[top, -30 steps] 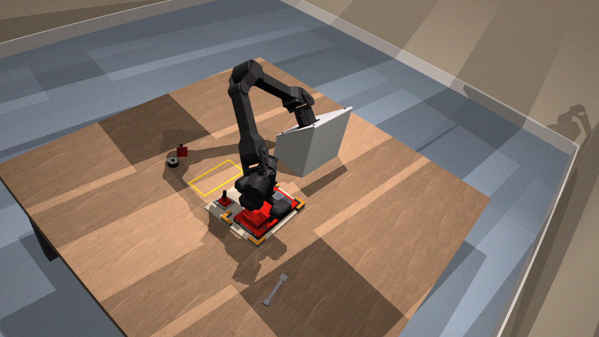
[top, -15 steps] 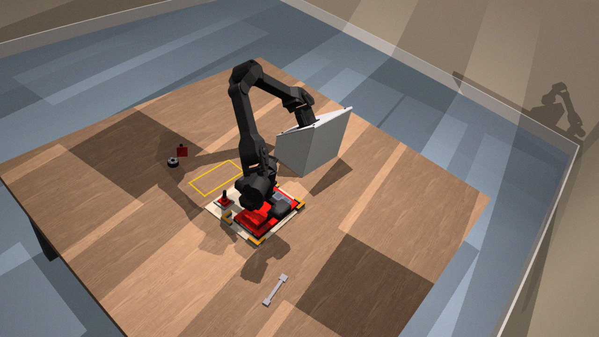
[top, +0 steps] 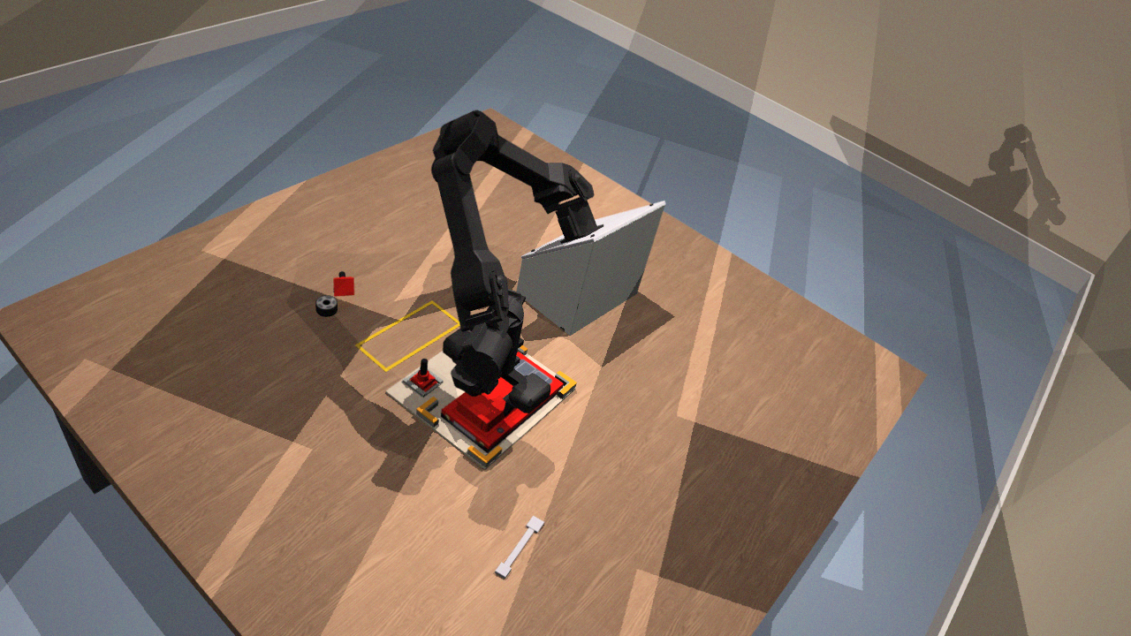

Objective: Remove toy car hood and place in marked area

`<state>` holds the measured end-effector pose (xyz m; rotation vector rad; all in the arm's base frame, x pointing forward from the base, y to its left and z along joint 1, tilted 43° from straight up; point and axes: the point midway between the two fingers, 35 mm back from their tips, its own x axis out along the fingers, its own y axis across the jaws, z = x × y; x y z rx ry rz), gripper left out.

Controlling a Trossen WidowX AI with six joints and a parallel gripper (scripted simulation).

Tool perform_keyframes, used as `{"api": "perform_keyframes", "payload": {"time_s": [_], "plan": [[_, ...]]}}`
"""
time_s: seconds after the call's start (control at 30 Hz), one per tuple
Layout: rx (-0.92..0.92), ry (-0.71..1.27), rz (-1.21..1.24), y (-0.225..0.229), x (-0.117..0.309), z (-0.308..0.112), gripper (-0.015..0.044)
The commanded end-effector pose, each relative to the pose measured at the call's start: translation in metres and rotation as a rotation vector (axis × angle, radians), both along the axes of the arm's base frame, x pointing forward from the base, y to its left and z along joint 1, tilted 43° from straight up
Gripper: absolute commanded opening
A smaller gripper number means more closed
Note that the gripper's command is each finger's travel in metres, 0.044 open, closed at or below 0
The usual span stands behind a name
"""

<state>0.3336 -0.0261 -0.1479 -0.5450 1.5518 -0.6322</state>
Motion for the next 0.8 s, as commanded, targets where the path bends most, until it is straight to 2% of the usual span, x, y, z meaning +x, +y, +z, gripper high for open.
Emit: {"api": "perform_keyframes", "payload": {"time_s": [0.0,0.77], "plan": [[0.004,0.0,-0.003,0.002,0.0,0.002,0.0],[0.004,0.0,-0.003,0.013,0.001,0.013,0.0]]}}
